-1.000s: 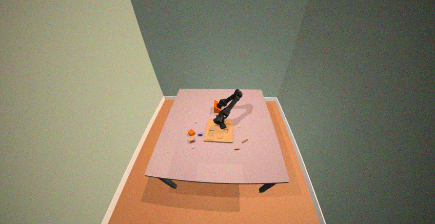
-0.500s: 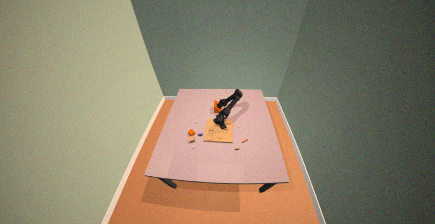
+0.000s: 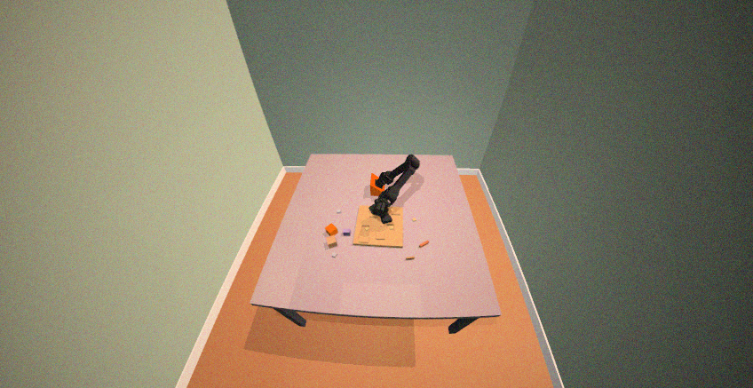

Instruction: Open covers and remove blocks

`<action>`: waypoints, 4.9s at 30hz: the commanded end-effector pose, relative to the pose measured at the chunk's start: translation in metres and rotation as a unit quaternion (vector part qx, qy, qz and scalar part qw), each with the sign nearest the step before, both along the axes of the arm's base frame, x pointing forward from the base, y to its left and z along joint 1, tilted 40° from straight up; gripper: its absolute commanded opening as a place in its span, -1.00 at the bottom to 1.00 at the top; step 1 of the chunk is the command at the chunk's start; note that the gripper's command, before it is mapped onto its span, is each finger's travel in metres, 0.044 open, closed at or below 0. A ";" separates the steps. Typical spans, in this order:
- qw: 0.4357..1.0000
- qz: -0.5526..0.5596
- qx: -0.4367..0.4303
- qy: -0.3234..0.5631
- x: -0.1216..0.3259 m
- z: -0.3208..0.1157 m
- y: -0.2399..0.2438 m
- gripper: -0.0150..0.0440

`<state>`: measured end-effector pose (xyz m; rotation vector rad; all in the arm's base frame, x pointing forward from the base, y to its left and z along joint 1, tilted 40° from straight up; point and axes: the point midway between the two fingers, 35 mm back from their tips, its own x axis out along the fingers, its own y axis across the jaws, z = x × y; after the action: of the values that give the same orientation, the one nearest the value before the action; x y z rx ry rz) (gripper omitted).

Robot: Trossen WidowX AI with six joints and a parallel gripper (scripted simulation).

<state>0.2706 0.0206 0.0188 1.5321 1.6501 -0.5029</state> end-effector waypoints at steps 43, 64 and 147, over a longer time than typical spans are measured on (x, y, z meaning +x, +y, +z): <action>1.000 0.020 0.001 -0.016 -0.001 0.010 -0.009 -0.49; 1.000 0.019 0.002 -0.015 -0.001 0.006 -0.006 -0.49; 1.000 0.020 0.000 -0.014 -0.002 0.035 -0.030 0.00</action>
<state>0.2675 0.0036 0.0393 1.5041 1.6702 -0.4618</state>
